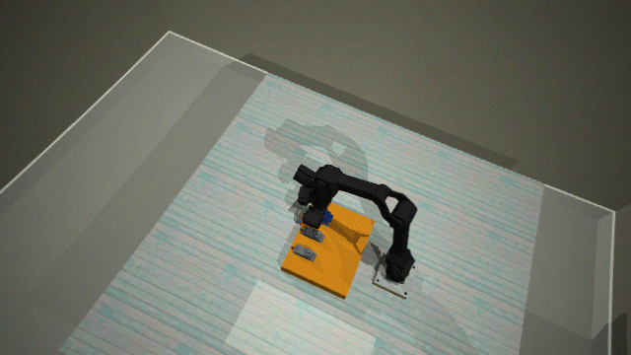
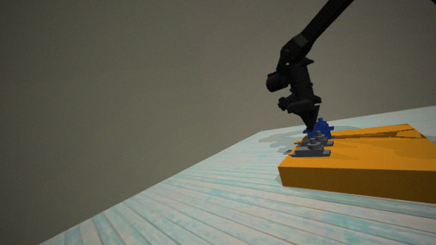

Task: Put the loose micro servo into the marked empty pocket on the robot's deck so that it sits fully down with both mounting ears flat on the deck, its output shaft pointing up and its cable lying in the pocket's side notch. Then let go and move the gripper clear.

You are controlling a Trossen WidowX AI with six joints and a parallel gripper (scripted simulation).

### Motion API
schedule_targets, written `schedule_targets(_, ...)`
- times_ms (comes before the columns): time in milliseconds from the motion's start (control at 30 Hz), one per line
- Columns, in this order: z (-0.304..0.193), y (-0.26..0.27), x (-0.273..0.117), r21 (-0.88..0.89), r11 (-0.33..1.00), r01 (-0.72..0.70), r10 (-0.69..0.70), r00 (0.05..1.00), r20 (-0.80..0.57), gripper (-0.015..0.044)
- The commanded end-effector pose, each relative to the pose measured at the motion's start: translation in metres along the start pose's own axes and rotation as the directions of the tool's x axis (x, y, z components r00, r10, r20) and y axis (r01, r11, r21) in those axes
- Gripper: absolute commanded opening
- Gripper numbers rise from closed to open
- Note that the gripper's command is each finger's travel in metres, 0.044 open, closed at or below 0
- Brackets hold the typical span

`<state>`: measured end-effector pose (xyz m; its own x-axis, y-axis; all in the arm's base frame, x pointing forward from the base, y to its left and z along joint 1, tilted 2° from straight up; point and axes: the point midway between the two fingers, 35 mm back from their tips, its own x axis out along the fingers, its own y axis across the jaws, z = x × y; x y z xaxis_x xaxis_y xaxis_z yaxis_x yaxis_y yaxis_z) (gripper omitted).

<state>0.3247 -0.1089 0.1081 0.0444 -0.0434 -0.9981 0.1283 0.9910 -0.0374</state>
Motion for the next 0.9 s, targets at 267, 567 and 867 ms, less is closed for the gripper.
schedule_targets(267,0.0,0.0,0.012,0.0,1.0,-0.002,0.002,1.0,-0.001,0.0)
schedule_targets(567,0.0,0.0,0.021,0.0,1.0,-0.002,0.002,1.0,-0.001,0.0)
schedule_targets(867,-0.001,0.0,0.025,0.0,1.0,-0.002,0.002,1.0,-0.001,0.0079)
